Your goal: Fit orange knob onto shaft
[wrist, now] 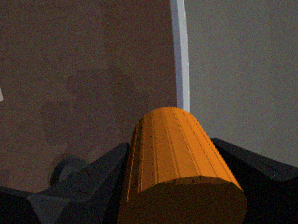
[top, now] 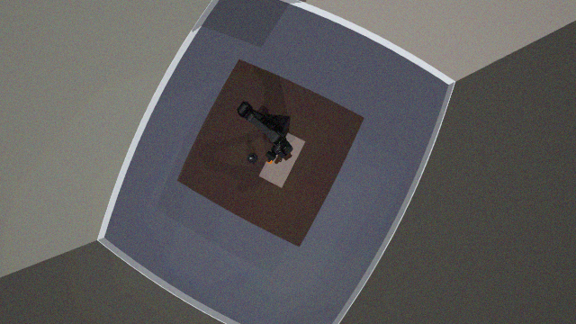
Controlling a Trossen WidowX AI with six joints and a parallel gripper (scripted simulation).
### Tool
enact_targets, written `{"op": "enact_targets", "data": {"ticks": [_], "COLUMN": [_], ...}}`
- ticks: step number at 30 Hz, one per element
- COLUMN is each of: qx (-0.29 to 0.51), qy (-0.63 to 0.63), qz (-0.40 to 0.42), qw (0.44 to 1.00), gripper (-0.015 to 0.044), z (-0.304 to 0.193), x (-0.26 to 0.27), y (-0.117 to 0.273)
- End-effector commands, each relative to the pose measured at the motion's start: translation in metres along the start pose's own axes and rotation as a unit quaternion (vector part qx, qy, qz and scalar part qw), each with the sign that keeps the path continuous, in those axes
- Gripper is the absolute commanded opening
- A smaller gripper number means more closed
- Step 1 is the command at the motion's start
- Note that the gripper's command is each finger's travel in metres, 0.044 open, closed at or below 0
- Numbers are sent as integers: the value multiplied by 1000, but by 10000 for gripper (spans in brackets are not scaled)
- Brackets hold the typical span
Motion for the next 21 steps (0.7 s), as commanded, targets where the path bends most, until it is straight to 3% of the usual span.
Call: {"op": "enact_targets", "data": {"ticks": [1,21], "qx": [-1,0], "qy": [-5,-5], "qz": [0,9], "qw": [1000,1000], "gripper": [0,0], "z": [1,-1], "x": [-2,3], "y": [0,-4]}}
Point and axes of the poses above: the point midway between the two fingers, 35 mm back from their tips, its own y axis back along the fingers, its own x axis across the jaws, z = x × y, the point moved 6 cm from there along y, back along the fingers, and after that the axes turned 1 degree about y, right-handed, at the moved point
